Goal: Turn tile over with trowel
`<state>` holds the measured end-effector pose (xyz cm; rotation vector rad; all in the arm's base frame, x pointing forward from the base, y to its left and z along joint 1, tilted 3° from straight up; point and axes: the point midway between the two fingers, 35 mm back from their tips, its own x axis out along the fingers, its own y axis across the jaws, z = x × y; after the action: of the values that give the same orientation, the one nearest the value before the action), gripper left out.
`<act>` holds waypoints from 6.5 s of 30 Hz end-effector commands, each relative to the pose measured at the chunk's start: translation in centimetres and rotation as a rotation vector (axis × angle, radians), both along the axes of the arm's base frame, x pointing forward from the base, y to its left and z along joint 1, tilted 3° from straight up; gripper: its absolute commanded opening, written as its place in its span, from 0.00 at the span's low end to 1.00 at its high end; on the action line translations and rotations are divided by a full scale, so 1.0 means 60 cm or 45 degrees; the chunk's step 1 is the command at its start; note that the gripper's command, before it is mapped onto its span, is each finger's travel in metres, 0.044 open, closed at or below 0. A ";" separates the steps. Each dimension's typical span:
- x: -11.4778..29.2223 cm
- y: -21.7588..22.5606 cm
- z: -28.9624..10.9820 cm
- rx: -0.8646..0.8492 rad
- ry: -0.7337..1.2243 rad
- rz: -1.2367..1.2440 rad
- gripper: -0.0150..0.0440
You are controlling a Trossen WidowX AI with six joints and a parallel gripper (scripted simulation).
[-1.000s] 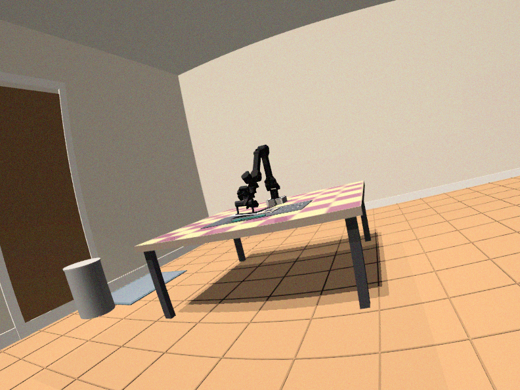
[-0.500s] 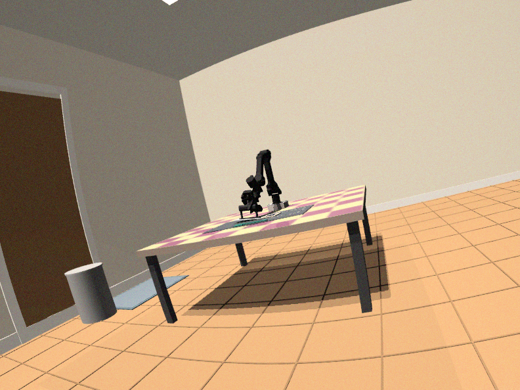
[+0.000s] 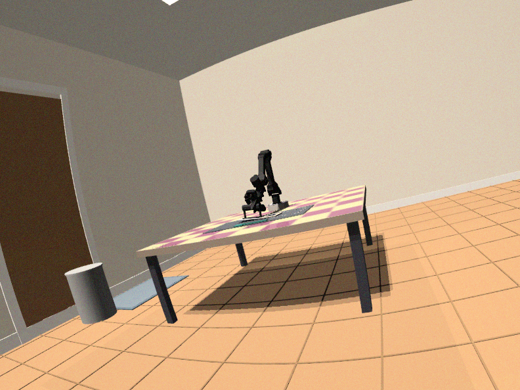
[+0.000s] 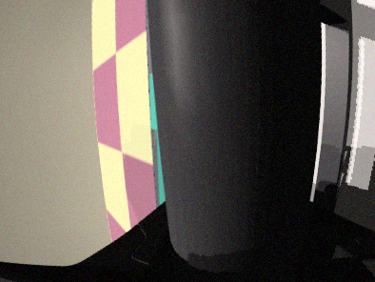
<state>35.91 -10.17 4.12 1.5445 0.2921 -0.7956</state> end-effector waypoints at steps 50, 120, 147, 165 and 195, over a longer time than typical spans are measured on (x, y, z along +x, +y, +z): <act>0.043 0.139 0.104 0.143 -0.051 0.020 0.25; 0.008 0.047 0.147 0.135 -0.056 0.021 0.25; 0.007 0.047 0.146 0.137 -0.052 0.019 0.25; 0.008 -0.001 0.107 0.010 0.254 0.250 0.25; -0.051 -0.153 0.033 0.059 0.617 1.112 0.25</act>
<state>33.12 -18.25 5.78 1.0858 1.2254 -0.5177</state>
